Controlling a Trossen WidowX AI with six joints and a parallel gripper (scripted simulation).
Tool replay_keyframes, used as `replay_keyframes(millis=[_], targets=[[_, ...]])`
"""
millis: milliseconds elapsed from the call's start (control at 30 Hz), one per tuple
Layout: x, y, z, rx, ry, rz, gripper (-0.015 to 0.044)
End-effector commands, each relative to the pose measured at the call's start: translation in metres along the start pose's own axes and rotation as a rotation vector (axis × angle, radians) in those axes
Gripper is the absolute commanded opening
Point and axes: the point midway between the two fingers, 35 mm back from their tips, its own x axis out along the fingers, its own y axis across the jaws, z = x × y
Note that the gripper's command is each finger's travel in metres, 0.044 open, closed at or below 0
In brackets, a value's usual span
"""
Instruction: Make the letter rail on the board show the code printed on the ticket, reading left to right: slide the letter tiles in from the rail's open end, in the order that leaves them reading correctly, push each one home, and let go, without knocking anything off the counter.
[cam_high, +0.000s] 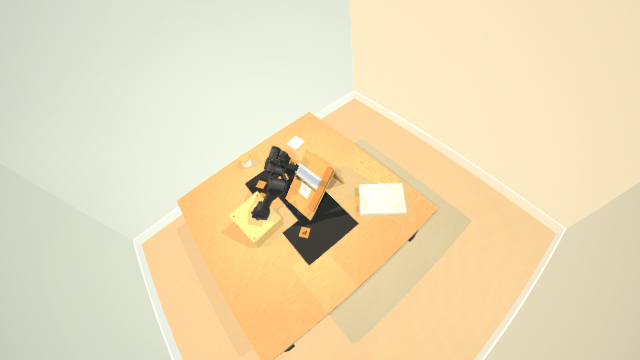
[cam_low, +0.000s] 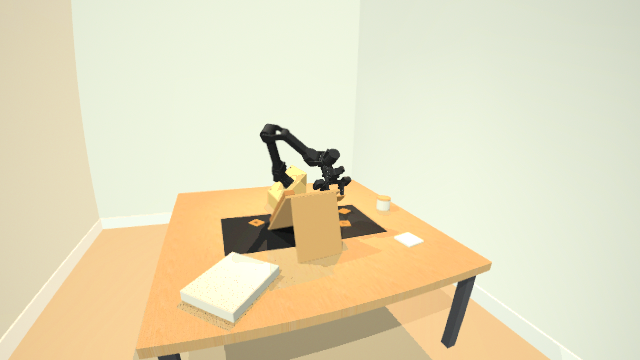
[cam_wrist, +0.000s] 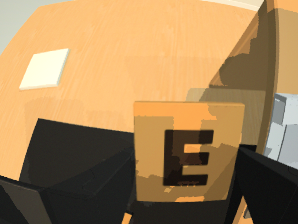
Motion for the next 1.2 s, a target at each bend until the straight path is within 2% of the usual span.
replay_keyframes(millis=[0,1167], targets=[[-0.001,-0.003,0.002,0.001,-0.004,0.004,0.0000],[-0.001,-0.021,0.002,0.000,-0.004,0.003,0.0000]])
